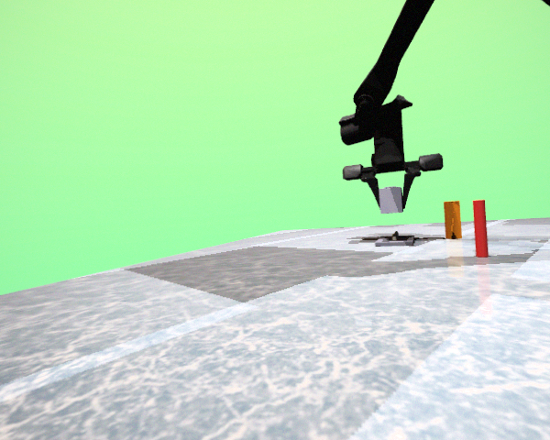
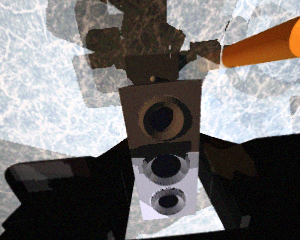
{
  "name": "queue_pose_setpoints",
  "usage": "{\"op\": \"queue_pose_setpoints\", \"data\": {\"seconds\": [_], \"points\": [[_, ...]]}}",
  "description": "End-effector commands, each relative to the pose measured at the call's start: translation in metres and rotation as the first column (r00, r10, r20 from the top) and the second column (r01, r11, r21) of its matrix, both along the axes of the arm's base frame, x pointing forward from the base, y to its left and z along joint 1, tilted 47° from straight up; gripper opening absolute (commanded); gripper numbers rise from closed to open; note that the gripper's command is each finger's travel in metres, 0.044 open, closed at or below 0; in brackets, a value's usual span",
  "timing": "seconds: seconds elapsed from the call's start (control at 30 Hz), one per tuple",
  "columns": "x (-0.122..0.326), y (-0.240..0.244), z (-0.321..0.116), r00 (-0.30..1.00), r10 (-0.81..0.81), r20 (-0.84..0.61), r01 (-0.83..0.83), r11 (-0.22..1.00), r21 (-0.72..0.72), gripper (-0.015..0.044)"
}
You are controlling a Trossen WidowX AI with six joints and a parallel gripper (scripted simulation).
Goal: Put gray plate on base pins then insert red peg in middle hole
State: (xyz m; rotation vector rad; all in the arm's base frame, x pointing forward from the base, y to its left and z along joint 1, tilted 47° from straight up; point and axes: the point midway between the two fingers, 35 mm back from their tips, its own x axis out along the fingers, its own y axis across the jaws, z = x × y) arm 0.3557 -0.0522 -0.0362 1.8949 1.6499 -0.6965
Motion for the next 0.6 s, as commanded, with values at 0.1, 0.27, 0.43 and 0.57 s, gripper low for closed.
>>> {"op": "queue_pose_setpoints", "data": {"seconds": [0.1, 0.27, 0.43, 0.57], "points": [[-0.0009, -0.0053, -0.0234, 1.0, -0.02, -0.024, 0.02, 1.0, 0.0, 0.0], [-0.0005, -0.0056, -0.0235, 1.0, -0.02, -0.024, 0.02, 1.0, 0.0, 0.0], [-0.0009, -0.0054, -0.024, 1.0, -0.02, -0.024, 0.02, 1.0, 0.0, 0.0], [-0.0008, -0.0055, -0.0239, 1.0, -0.02, -0.024, 0.02, 1.0, 0.0, 0.0]]}}
